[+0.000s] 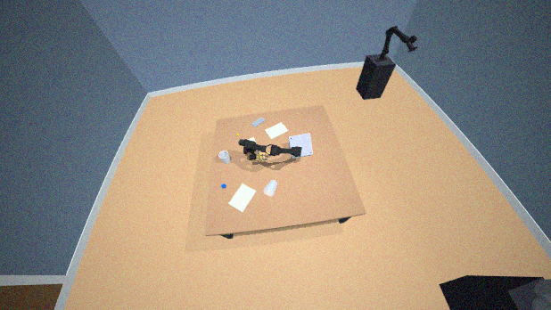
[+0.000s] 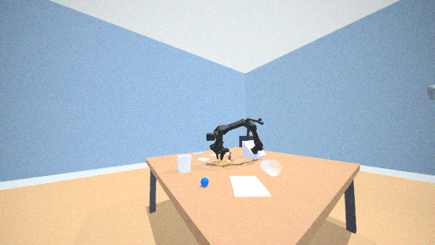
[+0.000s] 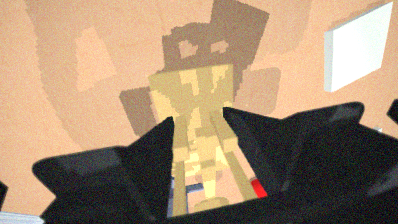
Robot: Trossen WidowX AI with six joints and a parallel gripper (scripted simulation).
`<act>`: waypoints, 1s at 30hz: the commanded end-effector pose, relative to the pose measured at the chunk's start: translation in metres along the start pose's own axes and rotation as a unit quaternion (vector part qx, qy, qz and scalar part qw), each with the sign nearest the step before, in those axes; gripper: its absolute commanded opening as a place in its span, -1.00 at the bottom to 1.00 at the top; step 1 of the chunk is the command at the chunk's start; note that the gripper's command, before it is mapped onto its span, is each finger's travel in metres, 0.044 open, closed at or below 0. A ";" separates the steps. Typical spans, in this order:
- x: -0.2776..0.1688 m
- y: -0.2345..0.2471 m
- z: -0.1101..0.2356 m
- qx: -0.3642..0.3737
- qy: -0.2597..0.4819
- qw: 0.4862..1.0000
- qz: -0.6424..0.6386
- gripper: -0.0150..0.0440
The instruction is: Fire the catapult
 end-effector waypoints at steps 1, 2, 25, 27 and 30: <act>0.000 0.000 0.001 -0.001 -0.001 1.000 0.001 -0.49; 0.000 0.000 0.001 -0.001 -0.001 1.000 0.001 -0.49; 0.000 -0.001 0.093 -0.002 -0.001 1.000 -0.001 1.00; -0.001 -0.001 0.101 -0.002 -0.001 1.000 -0.001 1.00; 0.000 -0.003 0.086 -0.002 -0.005 1.000 -0.005 1.00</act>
Point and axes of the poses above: the point midway between the two fingers, 35 mm back from their tips, its own z axis back along the fingers, its own y axis across the jaws, x = y × z, the point moved 10 cm from there along z, back along the fingers, and after that the axes turned 11 degrees about z, right-handed, at the moved point
